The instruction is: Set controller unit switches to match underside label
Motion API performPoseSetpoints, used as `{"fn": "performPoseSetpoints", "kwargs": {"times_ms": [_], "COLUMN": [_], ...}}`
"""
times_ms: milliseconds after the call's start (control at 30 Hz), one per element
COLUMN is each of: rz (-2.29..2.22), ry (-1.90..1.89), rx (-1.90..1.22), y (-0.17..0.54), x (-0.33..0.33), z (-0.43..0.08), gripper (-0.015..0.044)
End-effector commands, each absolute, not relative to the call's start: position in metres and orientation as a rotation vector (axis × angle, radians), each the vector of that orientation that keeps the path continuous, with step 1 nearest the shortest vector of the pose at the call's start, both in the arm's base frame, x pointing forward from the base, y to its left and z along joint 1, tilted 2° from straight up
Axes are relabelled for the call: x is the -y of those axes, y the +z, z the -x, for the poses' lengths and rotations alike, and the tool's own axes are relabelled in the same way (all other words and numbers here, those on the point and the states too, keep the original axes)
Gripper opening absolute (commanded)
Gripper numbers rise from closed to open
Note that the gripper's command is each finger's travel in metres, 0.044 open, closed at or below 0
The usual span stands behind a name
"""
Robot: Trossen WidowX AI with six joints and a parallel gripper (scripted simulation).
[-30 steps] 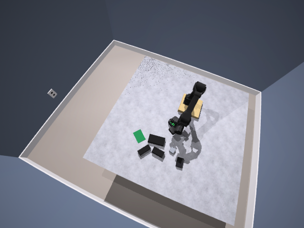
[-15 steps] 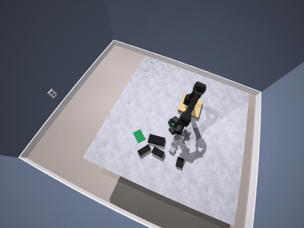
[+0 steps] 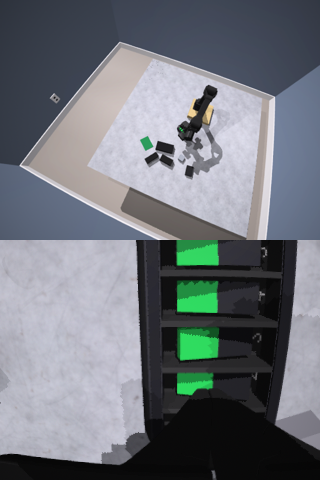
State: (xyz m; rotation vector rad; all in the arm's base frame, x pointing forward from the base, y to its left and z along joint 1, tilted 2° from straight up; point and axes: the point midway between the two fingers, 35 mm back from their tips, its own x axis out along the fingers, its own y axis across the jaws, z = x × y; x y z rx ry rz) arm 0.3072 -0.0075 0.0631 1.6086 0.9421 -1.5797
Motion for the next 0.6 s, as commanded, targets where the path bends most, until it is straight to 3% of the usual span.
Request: {"fn": "performPoseSetpoints", "kwargs": {"times_ms": [0,567], "rz": [-1.626,-1.623], "ry": [-1.559,-1.562], "rx": [-0.93,-0.929], "y": [0.085,0.088], "x": [0.008,0.029], "z": [-0.31,-0.286], "gripper": [0.0,0.0]}}
